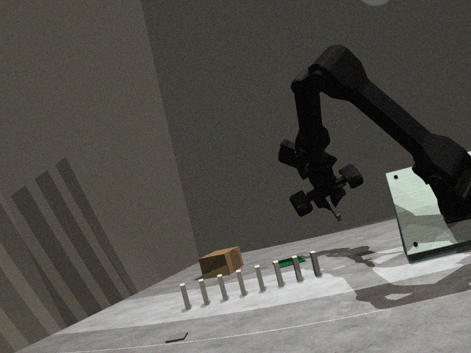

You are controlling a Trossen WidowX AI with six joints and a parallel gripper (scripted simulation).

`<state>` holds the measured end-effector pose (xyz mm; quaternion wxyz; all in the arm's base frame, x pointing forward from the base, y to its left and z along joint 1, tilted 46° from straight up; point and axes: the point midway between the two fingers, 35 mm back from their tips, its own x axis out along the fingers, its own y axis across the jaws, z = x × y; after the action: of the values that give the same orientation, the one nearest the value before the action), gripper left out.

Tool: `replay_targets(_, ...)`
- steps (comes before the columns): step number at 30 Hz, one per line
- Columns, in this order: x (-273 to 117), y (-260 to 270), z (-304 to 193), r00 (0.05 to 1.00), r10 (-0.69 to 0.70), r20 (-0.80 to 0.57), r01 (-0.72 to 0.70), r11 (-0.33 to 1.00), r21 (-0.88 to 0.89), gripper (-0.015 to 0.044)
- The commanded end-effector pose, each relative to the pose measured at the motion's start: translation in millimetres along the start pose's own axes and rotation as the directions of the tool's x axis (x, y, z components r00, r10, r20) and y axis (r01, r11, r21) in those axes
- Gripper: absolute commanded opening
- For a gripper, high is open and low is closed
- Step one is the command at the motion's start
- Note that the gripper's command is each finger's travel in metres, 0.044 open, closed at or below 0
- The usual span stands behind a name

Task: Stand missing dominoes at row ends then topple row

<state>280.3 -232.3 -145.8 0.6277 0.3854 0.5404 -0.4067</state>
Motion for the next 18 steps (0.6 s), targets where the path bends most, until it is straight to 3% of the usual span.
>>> replay_targets(1, -4.9, 0.2, 1.0, 0.998, -0.001, 0.07, 0.0, 1.0, 0.016, 0.0028)
replay_targets(18, -24.2, 0.0, -8.3, 0.951, 0.021, 0.31, -0.046, 0.996, 0.073, 0.0028)
